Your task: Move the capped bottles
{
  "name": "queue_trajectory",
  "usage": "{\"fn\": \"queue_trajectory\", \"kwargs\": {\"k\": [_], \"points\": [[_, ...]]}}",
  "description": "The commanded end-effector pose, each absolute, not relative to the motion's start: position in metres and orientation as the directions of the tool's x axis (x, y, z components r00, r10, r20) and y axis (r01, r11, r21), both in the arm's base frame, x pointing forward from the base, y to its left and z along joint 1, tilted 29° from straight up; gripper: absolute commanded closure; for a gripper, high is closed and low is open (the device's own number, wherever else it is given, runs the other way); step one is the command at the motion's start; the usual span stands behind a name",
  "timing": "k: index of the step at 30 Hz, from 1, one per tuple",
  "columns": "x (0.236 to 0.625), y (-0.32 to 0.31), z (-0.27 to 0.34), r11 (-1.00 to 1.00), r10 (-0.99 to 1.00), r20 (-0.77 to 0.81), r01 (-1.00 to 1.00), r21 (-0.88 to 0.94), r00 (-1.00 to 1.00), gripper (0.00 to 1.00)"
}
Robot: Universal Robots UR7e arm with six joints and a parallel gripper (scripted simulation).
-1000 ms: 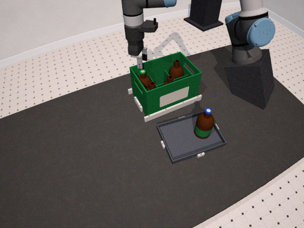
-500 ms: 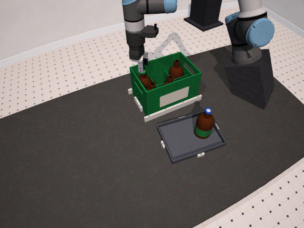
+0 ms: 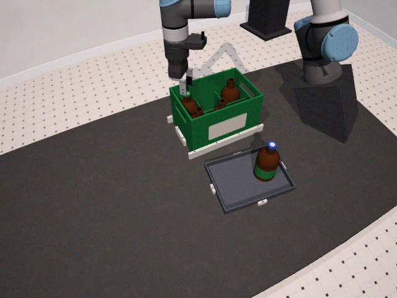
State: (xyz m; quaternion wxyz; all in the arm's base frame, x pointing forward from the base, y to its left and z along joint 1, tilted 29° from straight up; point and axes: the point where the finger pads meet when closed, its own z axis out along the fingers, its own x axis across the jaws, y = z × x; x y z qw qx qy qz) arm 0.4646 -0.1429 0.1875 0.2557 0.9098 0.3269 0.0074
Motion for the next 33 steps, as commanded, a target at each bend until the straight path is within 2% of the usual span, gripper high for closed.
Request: {"fn": "queue_trajectory", "kwargs": {"k": [1, 33], "points": [[0.4647, -0.1429, 0.1876, -0.655, 0.599, -0.153, 0.591, 0.471, 0.786, 0.0], [0.464, -0.1456, 0.1805, -0.657, 0.598, -0.155, 0.592, 0.468, 0.786, 0.0]]}}
